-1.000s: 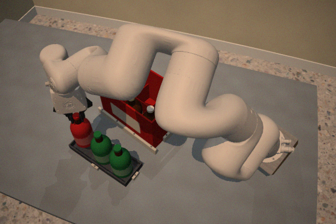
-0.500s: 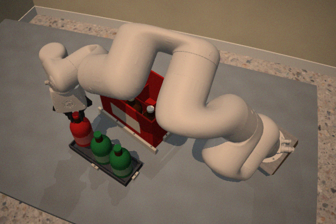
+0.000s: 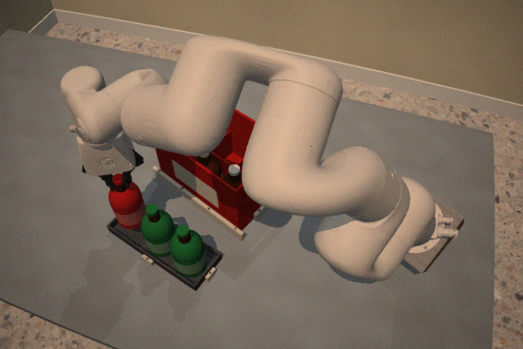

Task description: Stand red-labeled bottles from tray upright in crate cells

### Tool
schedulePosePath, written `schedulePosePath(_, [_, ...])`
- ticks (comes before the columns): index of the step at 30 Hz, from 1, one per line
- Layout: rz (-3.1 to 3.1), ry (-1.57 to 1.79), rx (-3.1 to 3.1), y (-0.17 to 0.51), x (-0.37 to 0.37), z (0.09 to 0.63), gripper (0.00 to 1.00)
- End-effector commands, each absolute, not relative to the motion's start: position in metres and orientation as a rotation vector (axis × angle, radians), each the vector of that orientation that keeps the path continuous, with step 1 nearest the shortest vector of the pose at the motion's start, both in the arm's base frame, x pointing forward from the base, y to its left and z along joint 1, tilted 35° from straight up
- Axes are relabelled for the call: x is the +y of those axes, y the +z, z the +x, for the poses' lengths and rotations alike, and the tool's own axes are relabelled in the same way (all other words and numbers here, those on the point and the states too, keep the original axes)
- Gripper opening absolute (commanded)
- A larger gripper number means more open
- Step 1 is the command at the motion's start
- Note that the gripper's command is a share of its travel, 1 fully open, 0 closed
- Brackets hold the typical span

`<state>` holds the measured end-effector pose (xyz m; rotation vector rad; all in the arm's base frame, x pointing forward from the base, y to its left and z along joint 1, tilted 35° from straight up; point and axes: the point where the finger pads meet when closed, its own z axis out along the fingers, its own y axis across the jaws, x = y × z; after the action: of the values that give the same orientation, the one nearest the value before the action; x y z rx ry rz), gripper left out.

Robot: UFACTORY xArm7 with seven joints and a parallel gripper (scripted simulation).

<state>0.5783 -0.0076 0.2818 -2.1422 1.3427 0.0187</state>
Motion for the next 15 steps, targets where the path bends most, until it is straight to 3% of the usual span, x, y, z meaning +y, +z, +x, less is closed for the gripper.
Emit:
schedulePosePath(1, [-2.14, 0.011, 1.344, 0.284, -0.0097, 0.5791, 0.0])
schedulePosePath(15, [-2.14, 0.011, 1.344, 0.2878, -0.012, 0.5777, 0.0])
